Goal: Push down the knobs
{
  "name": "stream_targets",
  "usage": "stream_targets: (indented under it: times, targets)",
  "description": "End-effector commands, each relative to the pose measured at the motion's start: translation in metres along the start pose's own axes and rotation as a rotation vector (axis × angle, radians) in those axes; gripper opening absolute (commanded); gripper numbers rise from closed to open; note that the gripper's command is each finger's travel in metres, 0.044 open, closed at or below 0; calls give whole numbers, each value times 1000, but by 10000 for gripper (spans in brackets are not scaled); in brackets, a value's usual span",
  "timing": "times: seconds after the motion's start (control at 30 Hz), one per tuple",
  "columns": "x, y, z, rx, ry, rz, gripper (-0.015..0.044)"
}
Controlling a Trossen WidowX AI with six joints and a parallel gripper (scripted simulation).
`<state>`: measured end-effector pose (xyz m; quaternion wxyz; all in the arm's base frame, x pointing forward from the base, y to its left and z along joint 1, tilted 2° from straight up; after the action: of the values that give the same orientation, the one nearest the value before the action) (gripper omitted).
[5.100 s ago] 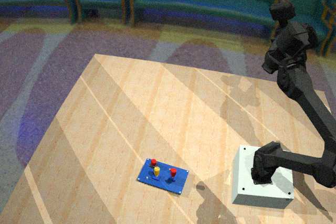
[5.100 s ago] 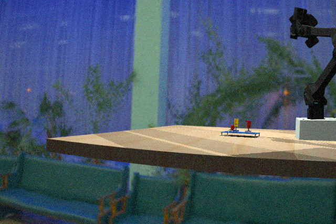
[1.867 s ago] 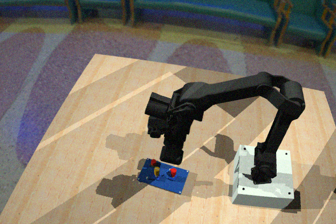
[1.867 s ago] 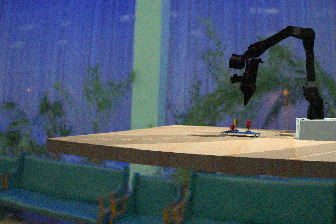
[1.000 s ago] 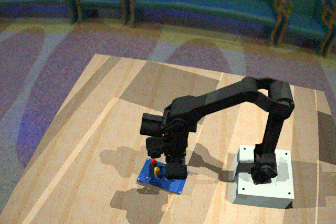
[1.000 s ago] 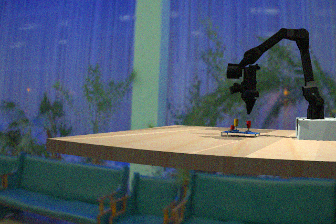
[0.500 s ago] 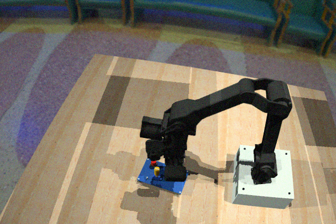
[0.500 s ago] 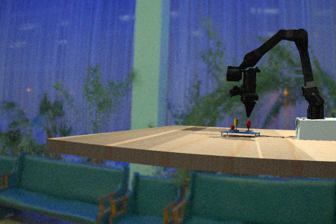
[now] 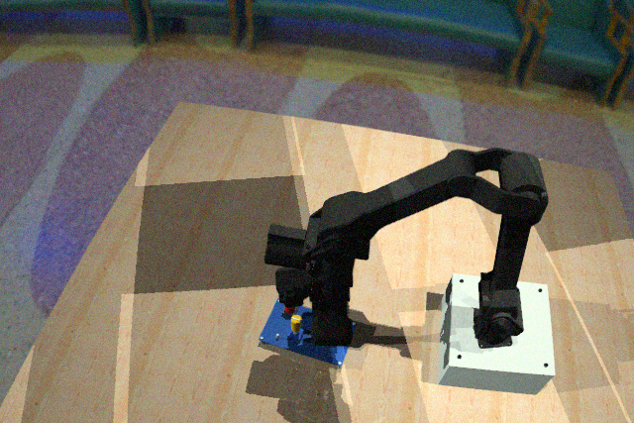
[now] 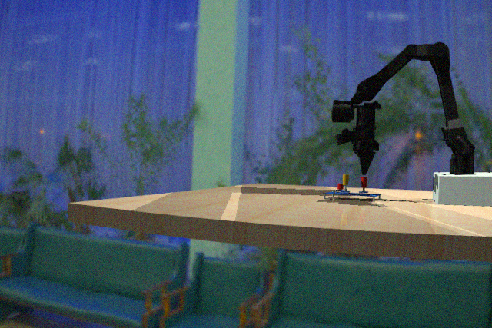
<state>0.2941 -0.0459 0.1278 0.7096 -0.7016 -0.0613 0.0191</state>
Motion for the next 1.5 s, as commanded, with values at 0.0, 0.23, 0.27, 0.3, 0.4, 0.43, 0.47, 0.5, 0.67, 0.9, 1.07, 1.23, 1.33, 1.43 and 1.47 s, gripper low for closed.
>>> stream_targets:
  times: [0.0,0.23,0.27,0.3,0.4,0.43,0.47,0.5,0.67,0.9,1.07,1.23,1.33,1.43,1.47]
  targets:
    - [-1,1,1,7,-3,4,0]
    - [-1,2,1,7,-3,4,0]
    - [-1,2,1,7,-3,4,0]
    - [-1,3,1,7,-3,4,0]
    - [-1,4,1,7,-3,4,0]
    - [-1,4,1,7,-3,4,0]
    - [-1,4,1,7,-3,4,0]
    - [-1,4,1,7,-3,4,0]
    - [-1,6,1,7,-3,4,0]
    - [-1,8,1,7,-3,4,0]
    - [-1,8,1,7,-3,4,0]
    - [-1,6,1,7,-3,4,0]
    - [-1,6,1,7,-3,4,0]
    - [-1,6,1,7,-3,4,0]
    - [-1,6,1,7,-3,4,0]
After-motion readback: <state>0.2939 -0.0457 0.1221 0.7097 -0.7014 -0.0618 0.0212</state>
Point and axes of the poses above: the point midway between the two fingers, 35 mm back from their tips, its own y axis out along the fingers, its own z axis across the jaws, x = y × z, the point moved 9 cm from there along -y, back along the fingers, and after that the axes turned 8 degrees about -y, right-handed, at the moved point
